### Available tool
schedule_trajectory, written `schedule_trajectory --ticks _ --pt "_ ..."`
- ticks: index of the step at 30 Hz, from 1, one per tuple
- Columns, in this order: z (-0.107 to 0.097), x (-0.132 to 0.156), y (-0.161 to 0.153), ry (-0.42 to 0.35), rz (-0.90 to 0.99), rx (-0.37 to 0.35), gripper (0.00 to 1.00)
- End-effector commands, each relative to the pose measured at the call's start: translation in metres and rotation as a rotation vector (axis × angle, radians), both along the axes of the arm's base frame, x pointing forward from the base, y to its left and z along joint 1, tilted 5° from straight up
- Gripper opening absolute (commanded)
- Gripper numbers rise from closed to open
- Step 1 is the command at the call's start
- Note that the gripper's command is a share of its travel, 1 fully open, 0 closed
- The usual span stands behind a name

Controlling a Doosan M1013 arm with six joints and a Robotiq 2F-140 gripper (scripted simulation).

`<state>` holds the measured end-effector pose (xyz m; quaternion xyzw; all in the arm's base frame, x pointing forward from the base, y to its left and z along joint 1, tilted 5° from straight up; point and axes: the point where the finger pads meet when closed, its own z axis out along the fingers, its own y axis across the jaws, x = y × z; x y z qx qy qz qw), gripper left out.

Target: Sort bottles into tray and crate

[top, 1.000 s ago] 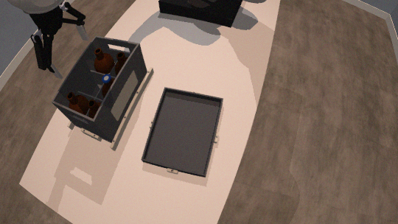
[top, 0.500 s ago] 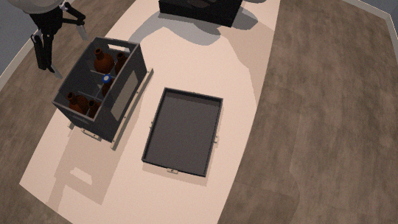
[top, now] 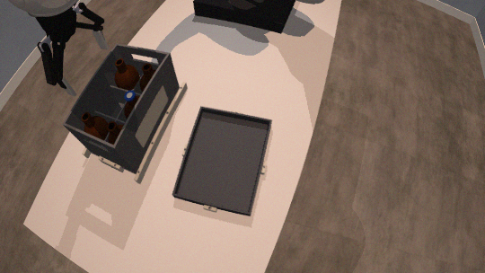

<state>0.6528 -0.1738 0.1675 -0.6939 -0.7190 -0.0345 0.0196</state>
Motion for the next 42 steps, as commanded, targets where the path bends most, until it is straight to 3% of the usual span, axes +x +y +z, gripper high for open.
schedule_trajectory --ticks 1,16,42 --pt "0.0 0.0 0.0 0.0 0.0 0.0 1.0" --pt "0.0 0.0 0.0 0.0 0.0 0.0 1.0" --pt "0.005 -0.004 0.07 0.0 0.0 0.0 1.0"
